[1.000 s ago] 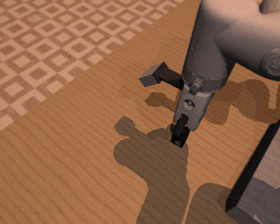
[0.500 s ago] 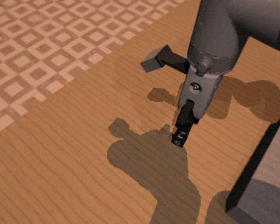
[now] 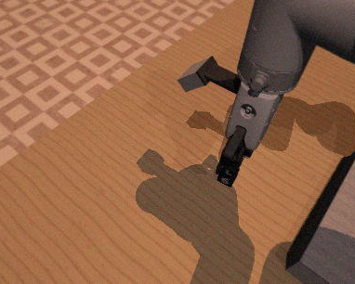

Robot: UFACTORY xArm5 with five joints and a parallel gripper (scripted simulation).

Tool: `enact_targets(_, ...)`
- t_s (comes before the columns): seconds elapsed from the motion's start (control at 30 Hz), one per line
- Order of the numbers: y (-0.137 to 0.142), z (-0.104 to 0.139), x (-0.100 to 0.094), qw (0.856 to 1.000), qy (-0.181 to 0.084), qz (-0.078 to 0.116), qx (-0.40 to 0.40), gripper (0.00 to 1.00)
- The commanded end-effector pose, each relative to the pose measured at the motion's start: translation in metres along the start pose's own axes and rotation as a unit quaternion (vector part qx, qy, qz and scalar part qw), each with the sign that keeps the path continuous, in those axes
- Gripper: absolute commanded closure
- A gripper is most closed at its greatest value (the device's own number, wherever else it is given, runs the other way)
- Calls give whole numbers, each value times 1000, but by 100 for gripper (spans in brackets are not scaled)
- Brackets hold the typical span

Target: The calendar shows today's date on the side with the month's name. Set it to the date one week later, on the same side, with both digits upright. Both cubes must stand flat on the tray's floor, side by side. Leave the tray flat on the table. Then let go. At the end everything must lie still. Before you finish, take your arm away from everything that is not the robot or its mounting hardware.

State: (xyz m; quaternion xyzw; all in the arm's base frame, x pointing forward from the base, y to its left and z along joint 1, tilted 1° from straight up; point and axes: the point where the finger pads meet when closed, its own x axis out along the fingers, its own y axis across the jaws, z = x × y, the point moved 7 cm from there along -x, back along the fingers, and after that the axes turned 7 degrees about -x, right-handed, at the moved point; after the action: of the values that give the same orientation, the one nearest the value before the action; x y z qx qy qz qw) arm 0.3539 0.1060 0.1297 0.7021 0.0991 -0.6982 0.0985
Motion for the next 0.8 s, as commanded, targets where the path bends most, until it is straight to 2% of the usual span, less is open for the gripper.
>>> enact_targets(0.0, 0, -1, -1, 1000, 2, 0, 0, 0)
enact_targets(0.37, 5, -2, -1, 1000, 2, 0, -20, 0)
enact_targets(0.53, 21, -4, 0, 997, 2, 0, -83, 0)
enact_targets(0.77, 50, -5, 1, 981, 2, 1, -192, 0)
